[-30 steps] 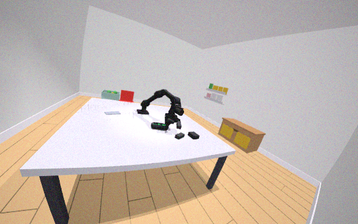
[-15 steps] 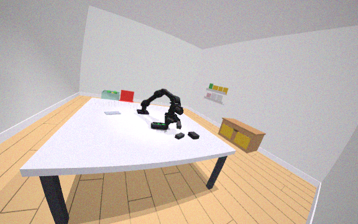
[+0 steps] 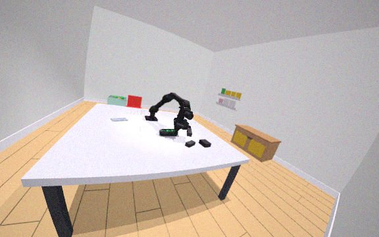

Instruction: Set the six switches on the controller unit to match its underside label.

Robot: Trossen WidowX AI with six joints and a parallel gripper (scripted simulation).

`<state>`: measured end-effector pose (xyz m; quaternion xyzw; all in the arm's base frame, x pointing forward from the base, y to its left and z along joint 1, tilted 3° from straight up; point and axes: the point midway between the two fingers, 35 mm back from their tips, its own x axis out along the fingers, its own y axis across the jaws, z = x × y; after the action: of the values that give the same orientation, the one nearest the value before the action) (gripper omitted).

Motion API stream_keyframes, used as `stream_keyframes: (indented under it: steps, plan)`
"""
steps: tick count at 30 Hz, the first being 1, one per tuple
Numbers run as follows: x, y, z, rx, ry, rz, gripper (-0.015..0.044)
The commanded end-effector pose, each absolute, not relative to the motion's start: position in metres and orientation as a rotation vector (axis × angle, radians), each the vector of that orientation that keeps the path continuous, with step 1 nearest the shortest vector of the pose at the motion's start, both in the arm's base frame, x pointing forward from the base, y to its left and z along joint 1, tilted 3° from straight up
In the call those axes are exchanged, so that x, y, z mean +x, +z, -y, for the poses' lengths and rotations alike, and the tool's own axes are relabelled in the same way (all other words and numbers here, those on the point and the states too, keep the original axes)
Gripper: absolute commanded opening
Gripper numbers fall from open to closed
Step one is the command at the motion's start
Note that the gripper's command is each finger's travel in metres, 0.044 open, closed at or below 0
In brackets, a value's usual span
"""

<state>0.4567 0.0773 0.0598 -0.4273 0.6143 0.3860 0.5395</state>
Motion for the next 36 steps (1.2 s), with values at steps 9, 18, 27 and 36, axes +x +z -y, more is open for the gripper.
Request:
stream_keyframes:
  steps: [9, 18, 27, 36]
  plan:
    - [0.455, 0.069, -0.071, -1.004, 0.928, -1.439, 0.0336]
    - [0.453, 0.075, -0.067, -0.994, 0.934, -1.424, 0.0336]
    - [0.452, 0.081, -0.062, -0.983, 0.941, -1.408, 0.0336]
    - [0.450, 0.086, -0.057, -0.972, 0.948, -1.393, 0.0336]
